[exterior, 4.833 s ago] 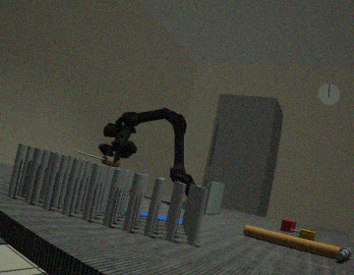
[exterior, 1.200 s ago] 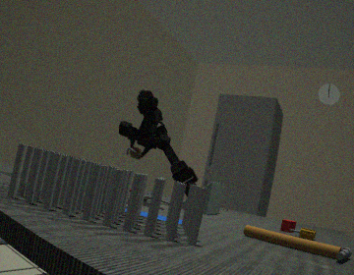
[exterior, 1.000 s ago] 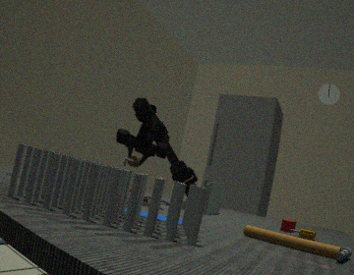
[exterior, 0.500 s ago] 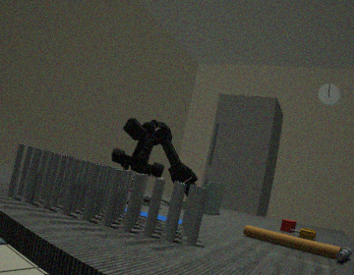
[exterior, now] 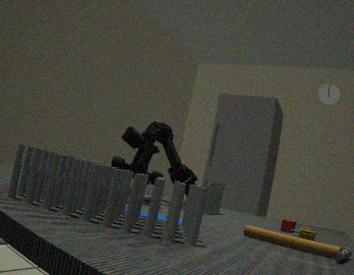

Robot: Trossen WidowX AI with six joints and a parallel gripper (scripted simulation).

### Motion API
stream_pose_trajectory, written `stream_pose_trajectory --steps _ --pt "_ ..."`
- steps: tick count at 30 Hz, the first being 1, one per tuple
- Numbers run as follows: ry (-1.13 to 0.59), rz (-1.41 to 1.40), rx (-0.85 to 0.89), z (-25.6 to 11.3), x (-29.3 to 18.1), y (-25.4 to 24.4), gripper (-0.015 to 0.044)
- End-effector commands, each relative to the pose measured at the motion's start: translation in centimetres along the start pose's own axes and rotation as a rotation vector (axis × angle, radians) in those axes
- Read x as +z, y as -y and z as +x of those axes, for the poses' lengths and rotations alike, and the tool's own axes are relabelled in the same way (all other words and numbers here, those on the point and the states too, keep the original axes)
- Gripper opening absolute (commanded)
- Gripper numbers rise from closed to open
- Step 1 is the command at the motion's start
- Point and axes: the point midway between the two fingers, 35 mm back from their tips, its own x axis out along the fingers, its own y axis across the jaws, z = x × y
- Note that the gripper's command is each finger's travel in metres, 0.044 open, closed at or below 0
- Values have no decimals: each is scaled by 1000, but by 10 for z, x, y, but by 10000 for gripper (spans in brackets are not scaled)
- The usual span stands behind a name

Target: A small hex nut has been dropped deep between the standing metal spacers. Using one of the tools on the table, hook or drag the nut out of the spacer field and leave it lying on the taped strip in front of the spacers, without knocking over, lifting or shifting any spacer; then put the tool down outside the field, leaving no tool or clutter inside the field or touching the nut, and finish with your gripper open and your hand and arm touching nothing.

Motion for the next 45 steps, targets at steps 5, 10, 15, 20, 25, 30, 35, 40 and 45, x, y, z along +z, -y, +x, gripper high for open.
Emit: stream_pose_trajectory --steps 5,10,15,20,25,30,35,40,45 --pt "-8 -4 -2 2 -4 0 0" --pt "-8 -3 -2 3 -7 0 0" --pt "-8 -3 -1 5 -9 0 0" --pt "-8 -2 -1 6 -11 -1 0" --pt "-8 -1 -1 7 -13 -1 0" --pt "-8 0 0 8 -16 -1 0" --pt "-8 1 0 10 -18 -1 0" --pt "-8 1 0 11 -20 -2 0" --pt "-8 1 0 12 -23 -2 0"
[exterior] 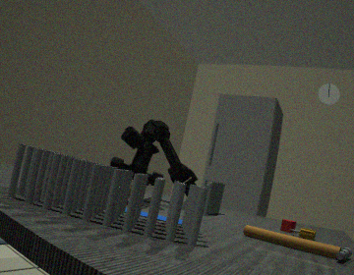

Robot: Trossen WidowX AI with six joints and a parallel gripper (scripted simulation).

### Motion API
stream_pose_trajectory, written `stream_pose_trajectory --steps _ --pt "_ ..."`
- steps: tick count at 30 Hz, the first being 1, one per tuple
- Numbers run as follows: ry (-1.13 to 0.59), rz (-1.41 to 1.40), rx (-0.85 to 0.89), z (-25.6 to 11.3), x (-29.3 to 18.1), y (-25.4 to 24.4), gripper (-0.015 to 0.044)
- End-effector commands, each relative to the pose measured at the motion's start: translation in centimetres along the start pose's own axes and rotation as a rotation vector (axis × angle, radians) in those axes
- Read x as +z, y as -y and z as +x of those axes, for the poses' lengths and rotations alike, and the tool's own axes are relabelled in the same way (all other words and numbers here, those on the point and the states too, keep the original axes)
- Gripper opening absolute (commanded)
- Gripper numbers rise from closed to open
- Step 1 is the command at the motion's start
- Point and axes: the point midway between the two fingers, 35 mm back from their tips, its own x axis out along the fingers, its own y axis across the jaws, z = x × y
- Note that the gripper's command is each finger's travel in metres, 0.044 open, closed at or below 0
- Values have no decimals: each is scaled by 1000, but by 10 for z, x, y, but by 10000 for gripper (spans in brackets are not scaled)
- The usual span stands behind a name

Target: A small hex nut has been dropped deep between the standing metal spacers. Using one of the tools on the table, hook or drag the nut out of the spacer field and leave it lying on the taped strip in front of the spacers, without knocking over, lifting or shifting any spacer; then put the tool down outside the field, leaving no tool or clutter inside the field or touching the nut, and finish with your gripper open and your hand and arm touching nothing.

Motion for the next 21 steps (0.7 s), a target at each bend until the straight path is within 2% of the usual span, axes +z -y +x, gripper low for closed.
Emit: stream_pose_trajectory --steps 1,21 --pt "-9 10 10 -1 -5 -4 0" --pt "-9 11 10 5 -15 -4 0"
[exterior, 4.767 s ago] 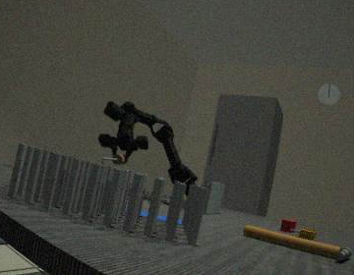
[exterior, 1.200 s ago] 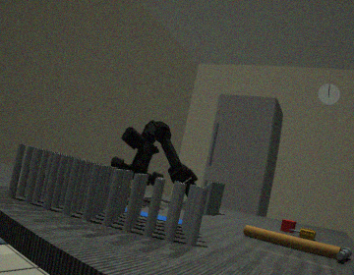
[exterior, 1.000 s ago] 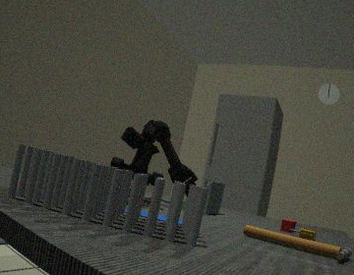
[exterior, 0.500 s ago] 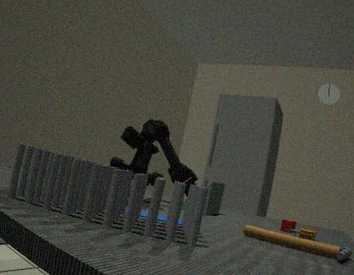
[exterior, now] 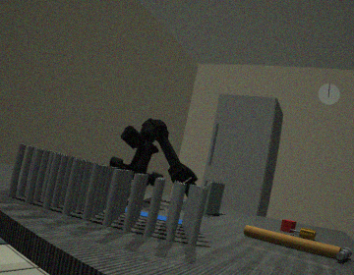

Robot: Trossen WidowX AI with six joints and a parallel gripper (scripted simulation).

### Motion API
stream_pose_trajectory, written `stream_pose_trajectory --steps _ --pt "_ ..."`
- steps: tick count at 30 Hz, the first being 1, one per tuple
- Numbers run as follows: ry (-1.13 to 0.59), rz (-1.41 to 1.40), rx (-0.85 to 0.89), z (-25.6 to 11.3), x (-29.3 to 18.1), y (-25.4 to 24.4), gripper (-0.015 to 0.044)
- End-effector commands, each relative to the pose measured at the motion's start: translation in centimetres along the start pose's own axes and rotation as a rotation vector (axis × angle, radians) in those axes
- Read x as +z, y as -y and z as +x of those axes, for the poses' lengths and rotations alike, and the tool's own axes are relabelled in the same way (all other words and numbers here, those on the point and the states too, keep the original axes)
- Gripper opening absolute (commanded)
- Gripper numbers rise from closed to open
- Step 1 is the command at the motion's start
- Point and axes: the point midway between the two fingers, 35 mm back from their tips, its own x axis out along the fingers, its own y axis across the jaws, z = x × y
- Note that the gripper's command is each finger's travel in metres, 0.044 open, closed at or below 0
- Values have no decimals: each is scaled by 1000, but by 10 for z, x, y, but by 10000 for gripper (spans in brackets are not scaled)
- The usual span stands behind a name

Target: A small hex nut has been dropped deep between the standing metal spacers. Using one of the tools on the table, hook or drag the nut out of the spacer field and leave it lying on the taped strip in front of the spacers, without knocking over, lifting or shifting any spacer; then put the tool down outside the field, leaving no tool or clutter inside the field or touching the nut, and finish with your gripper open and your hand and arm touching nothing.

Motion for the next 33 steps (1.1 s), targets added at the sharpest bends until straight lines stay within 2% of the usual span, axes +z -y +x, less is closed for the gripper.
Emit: stream_pose_trajectory --steps 1,33 --pt "-9 10 10 -1 -5 -4 0" --pt "-10 11 10 8 -21 -4 0"
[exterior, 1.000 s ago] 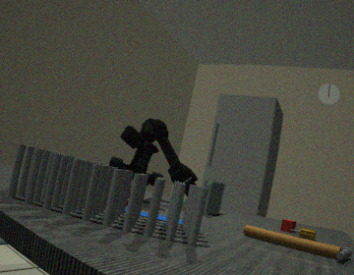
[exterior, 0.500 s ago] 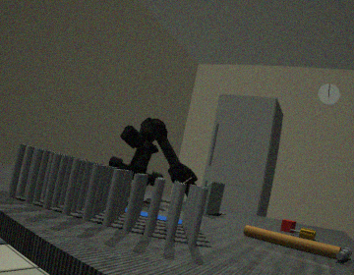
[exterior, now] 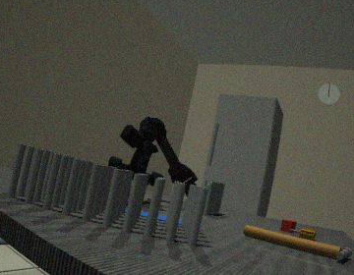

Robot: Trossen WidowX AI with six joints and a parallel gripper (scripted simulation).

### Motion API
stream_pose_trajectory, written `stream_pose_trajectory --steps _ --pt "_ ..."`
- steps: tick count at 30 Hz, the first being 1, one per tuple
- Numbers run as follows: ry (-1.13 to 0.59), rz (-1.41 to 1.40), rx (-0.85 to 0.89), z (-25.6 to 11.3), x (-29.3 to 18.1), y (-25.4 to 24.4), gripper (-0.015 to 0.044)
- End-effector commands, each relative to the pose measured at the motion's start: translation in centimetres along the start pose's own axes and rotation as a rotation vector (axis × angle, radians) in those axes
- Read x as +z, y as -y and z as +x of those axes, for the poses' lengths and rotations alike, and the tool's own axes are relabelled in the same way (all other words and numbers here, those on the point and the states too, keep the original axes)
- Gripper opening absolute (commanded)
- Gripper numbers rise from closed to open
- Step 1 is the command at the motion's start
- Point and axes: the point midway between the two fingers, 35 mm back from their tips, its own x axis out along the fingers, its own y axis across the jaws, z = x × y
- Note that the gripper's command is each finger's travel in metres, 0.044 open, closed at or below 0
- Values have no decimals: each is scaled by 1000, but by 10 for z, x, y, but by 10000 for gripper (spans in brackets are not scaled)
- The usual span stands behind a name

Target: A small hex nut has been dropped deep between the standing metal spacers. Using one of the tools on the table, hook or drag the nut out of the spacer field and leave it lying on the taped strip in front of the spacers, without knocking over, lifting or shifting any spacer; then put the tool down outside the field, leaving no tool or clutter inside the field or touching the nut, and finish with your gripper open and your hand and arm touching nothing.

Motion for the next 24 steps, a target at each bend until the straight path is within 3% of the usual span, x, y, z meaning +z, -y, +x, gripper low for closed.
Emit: stream_pose_trajectory --steps 1,24 --pt "-10 10 10 -1 -6 -4 0" --pt "-11 11 10 6 -17 -4 0"
